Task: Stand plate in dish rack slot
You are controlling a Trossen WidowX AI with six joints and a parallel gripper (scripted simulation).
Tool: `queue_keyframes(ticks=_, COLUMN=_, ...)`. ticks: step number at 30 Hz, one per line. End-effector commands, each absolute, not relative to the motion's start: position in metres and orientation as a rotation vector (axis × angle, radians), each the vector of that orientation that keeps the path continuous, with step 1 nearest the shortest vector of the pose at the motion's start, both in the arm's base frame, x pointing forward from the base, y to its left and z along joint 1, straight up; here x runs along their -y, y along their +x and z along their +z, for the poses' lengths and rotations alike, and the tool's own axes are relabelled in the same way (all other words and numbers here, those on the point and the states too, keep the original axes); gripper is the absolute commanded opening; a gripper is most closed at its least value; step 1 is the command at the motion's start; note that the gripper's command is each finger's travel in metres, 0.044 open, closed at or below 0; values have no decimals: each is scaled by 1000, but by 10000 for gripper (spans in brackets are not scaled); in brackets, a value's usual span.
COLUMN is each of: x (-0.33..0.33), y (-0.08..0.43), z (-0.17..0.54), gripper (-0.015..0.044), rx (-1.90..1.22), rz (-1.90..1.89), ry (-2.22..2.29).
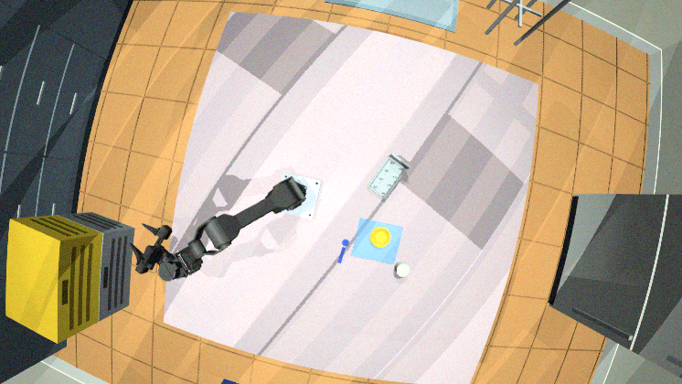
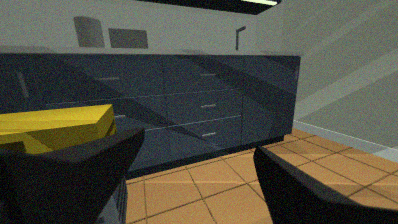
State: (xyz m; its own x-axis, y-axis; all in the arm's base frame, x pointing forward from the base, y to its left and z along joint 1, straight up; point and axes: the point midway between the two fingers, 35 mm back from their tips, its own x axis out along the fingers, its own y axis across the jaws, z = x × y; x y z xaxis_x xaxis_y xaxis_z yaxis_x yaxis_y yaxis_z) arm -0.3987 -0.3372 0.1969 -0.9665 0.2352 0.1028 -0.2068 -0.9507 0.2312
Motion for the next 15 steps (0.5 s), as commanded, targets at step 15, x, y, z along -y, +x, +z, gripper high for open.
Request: queue_keyframes(ticks=15, x=468, y=-264, z=193, gripper=400, rx=53, rz=3418, ry=21)
